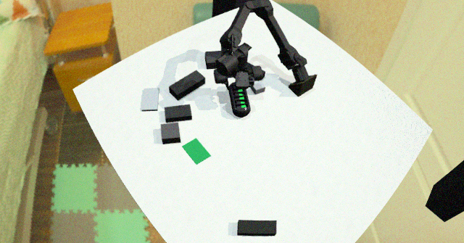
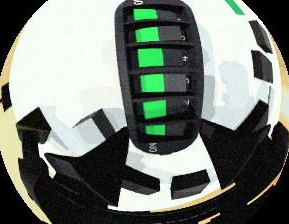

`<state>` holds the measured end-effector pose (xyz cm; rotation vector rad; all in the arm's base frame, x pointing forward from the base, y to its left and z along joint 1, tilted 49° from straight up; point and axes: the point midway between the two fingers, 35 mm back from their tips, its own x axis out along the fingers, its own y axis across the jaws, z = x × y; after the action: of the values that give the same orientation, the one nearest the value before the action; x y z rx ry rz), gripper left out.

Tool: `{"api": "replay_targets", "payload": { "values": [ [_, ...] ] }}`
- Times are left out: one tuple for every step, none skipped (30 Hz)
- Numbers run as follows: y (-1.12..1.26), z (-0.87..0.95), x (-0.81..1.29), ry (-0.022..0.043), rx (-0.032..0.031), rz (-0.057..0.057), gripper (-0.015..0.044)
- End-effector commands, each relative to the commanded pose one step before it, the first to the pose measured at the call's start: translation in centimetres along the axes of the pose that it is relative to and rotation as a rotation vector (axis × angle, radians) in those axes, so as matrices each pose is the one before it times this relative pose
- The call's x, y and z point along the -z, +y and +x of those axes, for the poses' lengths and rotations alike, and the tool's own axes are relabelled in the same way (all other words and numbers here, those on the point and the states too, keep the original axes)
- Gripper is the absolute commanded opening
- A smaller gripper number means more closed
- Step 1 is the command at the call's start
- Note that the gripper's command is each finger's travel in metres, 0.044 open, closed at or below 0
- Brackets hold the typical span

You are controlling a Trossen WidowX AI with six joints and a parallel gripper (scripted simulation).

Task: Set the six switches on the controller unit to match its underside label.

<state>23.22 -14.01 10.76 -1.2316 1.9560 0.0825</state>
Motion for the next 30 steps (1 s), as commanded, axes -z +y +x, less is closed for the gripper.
{"api": "replay_targets", "payload": {
  "values": [
    [-1.081, -0.146, -0.396, -0.00763, 0.02011, 0.0287, 0.0],
    [-0.017, -0.023, -0.01, -0.00001, 0.0, 0.0, 0.0],
    [-0.006, -0.009, -0.004, 0.0, 0.0, 0.0, 0.0],
    [0.0, 0.0, 0.0, 0.0, 0.0, 0.0, 0.0],
    [0.0, 0.0, 0.0, 0.0, 0.0, 0.0, 0.0],
    [0.0, 0.0, 0.0, 0.0, 0.0, 0.0, 0.0],
    [0.0, 0.0, 0.0, 0.0, 0.0, 0.0, 0.0],
    [0.0, 0.0, 0.0, 0.0, 0.0, 0.0, 0.0],
    [0.0, 0.0, 0.0, 0.0, 0.0, 0.0, 0.0],
    [0.0, 0.0, 0.0, 0.0, 0.0, 0.0, 0.0],
    [-0.011, 0.0, -0.006, 0.0, 0.0, 0.0, 0.0],
    [-0.024, 0.0, -0.014, -0.00001, 0.00001, 0.0, 0.0],
    [-0.023, 0.0, -0.014, 0.0, 0.00001, 0.0, 0.0],
    [-0.02, 0.0, -0.012, 0.0, 0.00001, 0.0, 0.0],
    [-0.008, 0.0, -0.005, 0.0, 0.0, 0.0, 0.0],
    [-0.016, 0.0, -0.009, 0.0, 0.00001, 0.0, 0.0],
    [-0.025, 0.0, -0.015, -0.00001, 0.00001, 0.0, 0.0],
    [-0.032, 0.0, -0.019, -0.00001, 0.00001, 0.0, 0.0],
    [-0.013, 0.0, -0.008, 0.0, 0.0, 0.0, 0.0],
    [0.0, 0.0, 0.0, 0.0, 0.0, 0.0, 0.0],
    [-0.011, 0.0, -0.006, 0.0, 0.0, 0.0, 0.0],
    [-0.024, 0.0, -0.014, -0.00001, 0.00001, 0.0, 0.0],
    [-0.023, 0.0, -0.014, 0.0, 0.00001, 0.0, 0.0],
    [-0.029, 0.0, -0.017, -0.00001, 0.00001, 0.0, 0.0],
    [-0.038, 0.0, -0.022, -0.00001, 0.00001, 0.0, 0.0],
    [-0.035, 0.0, -0.021, -0.00001, 0.00001, 0.0, 0.0],
    [-0.013, 0.0, -0.007, 0.0, 0.0, 0.0, 0.0],
    [-0.018, 0.0, -0.011, 0.0, 0.00001, 0.0, 0.0],
    [-0.026, 0.0, -0.015, -0.00001, 0.00001, 0.0, 0.0],
    [-0.03, 0.0, -0.018, -0.00001, 0.00001, 0.0, 0.0]
  ]
}}
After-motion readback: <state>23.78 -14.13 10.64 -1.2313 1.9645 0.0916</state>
